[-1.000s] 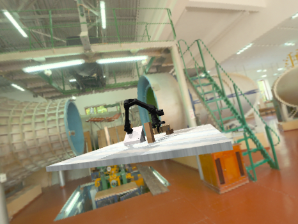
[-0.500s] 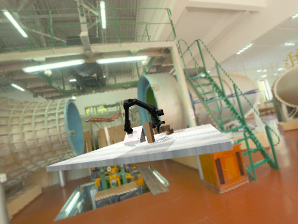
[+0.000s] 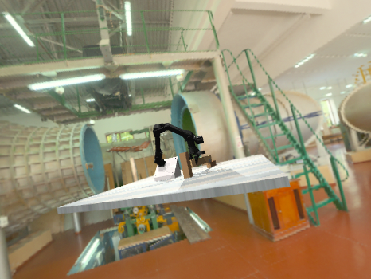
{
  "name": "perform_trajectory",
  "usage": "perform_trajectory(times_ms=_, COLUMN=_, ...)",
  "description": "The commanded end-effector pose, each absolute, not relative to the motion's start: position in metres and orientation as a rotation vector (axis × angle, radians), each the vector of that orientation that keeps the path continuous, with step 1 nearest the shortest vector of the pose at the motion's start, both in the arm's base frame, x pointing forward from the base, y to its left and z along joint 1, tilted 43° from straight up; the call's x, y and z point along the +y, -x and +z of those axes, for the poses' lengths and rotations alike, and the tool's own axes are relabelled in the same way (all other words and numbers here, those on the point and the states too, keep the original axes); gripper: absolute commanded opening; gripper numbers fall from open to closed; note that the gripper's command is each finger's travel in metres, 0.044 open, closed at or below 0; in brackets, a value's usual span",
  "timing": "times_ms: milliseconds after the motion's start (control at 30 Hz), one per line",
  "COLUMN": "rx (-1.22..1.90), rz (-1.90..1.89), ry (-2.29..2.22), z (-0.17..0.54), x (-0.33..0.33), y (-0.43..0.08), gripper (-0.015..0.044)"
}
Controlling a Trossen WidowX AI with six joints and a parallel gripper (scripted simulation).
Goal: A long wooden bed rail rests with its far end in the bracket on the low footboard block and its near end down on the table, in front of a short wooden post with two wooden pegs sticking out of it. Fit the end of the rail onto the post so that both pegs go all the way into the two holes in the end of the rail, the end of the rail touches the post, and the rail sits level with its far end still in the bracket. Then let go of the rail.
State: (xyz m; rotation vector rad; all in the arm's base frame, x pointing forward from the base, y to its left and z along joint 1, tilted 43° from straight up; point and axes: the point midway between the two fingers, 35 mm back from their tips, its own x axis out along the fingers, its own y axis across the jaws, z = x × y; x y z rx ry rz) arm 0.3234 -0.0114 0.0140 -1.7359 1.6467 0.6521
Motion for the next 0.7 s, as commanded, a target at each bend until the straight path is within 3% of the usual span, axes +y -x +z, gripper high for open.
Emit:
perform_trajectory(times_ms=0, rx=1.641, rz=0.656, ry=1.739, z=0.0166, x=-0.0114, y=-0.3232, gripper=0.0000)
perform_trajectory(times_ms=667, rx=1.641, rz=0.656, ry=1.739, z=0.0193, x=-0.0172, y=-0.3229, gripper=0.0000)
